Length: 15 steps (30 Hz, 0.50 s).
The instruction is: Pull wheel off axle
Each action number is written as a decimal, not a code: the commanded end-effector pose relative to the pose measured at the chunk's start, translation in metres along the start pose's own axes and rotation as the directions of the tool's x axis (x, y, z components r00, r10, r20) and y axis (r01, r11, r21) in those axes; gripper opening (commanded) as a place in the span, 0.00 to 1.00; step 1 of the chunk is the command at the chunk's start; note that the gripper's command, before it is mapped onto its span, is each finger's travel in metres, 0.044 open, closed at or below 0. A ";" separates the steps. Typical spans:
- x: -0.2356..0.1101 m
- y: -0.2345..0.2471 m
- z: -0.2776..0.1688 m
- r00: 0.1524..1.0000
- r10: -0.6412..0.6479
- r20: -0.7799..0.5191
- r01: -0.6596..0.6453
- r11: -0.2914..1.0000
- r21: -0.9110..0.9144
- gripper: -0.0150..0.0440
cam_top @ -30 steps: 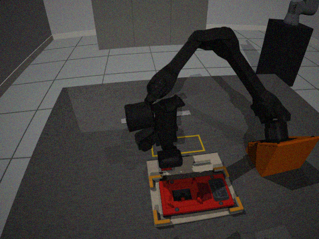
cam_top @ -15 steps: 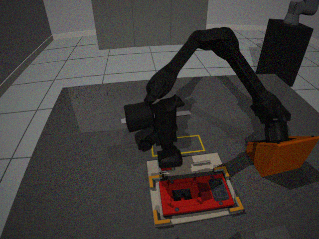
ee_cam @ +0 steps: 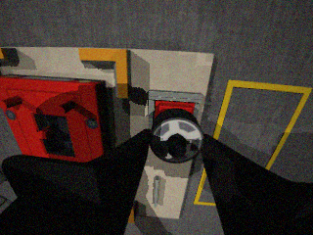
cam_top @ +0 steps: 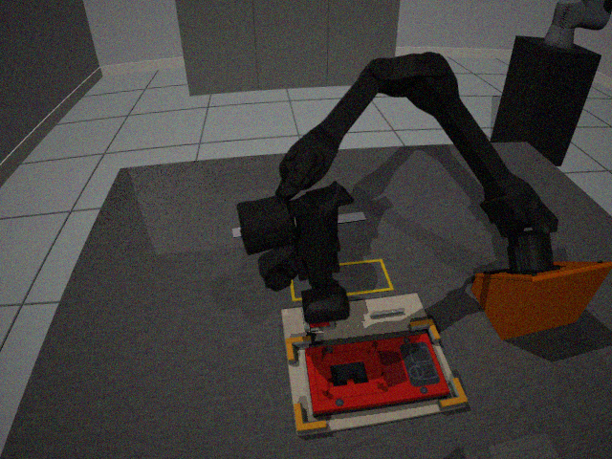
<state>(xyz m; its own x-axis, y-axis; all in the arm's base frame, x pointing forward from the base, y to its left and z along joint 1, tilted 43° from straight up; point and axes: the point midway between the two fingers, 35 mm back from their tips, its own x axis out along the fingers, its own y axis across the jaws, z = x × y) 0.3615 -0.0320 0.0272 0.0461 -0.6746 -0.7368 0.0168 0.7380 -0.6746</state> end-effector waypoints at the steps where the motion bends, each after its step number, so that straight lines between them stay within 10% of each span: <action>1: -0.014 0.003 0.000 1.000 0.003 0.020 -0.002 1.000 -0.016 0.25; 15: -0.019 0.003 0.000 1.000 0.002 0.021 -0.002 1.000 -0.016 0.25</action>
<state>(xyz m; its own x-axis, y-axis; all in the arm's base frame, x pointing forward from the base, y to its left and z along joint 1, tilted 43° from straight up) 0.3602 -0.0280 0.0304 0.0410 -0.6757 -0.7360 0.0089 0.7369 -0.6760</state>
